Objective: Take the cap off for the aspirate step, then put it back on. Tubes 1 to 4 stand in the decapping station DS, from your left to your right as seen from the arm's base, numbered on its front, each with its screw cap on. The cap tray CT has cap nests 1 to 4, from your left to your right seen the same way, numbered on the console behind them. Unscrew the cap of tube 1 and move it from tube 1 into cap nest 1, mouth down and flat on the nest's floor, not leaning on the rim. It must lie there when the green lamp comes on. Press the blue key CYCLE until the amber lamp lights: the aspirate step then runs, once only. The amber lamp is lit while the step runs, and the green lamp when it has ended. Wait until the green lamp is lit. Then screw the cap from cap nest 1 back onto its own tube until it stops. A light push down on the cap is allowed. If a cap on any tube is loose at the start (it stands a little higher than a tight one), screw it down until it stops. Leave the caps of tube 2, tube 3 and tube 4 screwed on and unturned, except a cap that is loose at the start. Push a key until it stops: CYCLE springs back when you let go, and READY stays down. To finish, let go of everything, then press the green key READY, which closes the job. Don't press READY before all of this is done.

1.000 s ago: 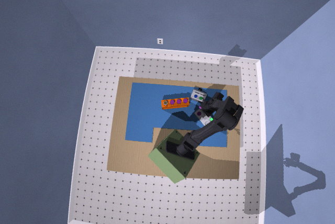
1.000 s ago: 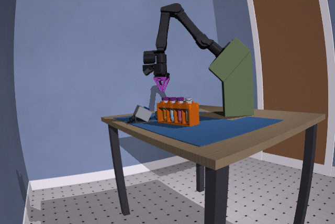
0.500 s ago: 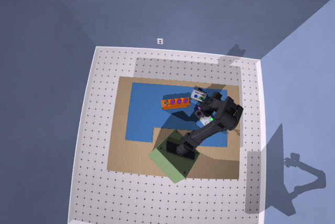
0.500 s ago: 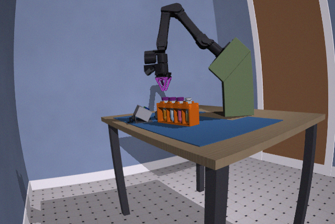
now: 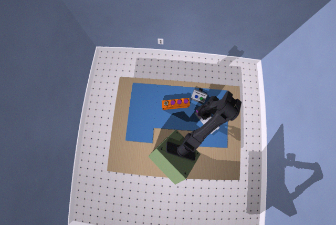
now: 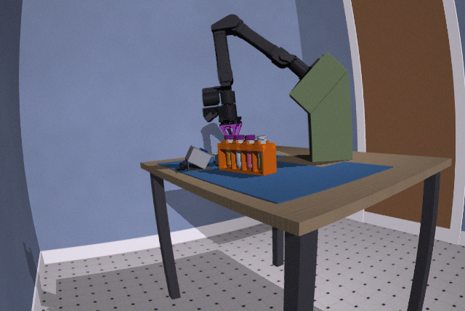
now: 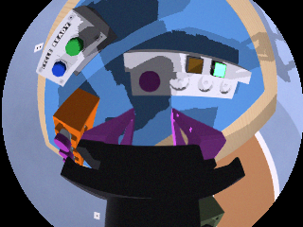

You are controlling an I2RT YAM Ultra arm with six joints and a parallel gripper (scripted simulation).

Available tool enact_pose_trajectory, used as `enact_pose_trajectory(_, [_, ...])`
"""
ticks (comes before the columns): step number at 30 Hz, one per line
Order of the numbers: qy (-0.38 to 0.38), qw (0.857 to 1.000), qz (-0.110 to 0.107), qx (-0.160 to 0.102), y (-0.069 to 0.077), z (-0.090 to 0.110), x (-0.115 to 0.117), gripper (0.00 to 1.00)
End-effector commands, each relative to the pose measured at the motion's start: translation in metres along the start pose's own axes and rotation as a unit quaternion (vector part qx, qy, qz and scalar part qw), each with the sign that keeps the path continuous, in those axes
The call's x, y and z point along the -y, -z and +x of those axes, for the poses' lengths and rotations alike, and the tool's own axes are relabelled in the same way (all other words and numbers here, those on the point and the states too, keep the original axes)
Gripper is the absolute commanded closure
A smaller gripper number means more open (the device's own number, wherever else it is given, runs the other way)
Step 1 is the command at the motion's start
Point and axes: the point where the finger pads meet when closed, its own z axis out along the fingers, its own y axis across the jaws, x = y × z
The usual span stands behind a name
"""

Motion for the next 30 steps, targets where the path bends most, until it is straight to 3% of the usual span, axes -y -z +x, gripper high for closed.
enact_pose_trajectory(1, [-0.001, 1.000, -0.010, 0.028, -0.010, -0.017, -0.006, 0.53])
enact_pose_trajectory(4, [-0.001, 1.000, -0.010, 0.028, -0.024, -0.017, -0.006, 0.53])
enact_pose_trajectory(6, [-0.001, 1.000, -0.010, 0.028, -0.024, -0.017, -0.006, 0.53])
enact_pose_trajectory(12, [-0.001, 1.000, -0.010, 0.028, -0.054, -0.020, -0.007, 0.53])
enact_pose_trajectory(30, [-0.001, 1.000, -0.010, 0.028, -0.057, -0.020, -0.007, 0.53])
